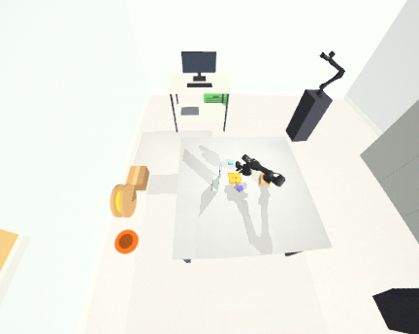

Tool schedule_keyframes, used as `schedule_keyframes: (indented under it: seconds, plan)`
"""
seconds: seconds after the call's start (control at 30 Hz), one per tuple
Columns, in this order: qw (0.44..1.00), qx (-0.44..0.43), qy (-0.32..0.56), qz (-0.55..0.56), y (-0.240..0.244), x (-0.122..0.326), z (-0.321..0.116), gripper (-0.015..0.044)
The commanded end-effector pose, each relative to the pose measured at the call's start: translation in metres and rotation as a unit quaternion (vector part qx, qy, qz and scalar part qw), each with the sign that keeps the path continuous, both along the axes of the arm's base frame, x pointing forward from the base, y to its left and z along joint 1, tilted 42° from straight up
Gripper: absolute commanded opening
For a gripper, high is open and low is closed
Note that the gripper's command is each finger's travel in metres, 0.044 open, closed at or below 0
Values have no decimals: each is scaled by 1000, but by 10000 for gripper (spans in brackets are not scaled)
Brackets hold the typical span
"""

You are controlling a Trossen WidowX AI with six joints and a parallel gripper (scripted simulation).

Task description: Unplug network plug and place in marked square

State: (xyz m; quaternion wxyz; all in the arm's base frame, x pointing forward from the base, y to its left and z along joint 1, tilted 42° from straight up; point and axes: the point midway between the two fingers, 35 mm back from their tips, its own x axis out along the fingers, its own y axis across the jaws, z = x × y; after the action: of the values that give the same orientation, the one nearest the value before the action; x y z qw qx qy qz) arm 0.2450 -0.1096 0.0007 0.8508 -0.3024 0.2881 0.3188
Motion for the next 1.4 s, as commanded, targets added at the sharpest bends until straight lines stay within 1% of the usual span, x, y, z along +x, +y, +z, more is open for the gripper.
schedule_keyframes:
  seconds: [0.0, 0.33, 0.43, 1.37]
  plan:
    - [1000, -2, -4, 2, -3, -1, 6, 156]
    - [1000, -1, -5, 2, -10, -5, 18, 156]
    - [1000, 1, -1, 0, -11, -4, 15, 156]
    - [1000, -2, -3, 1, -68, -13, 81, 156]
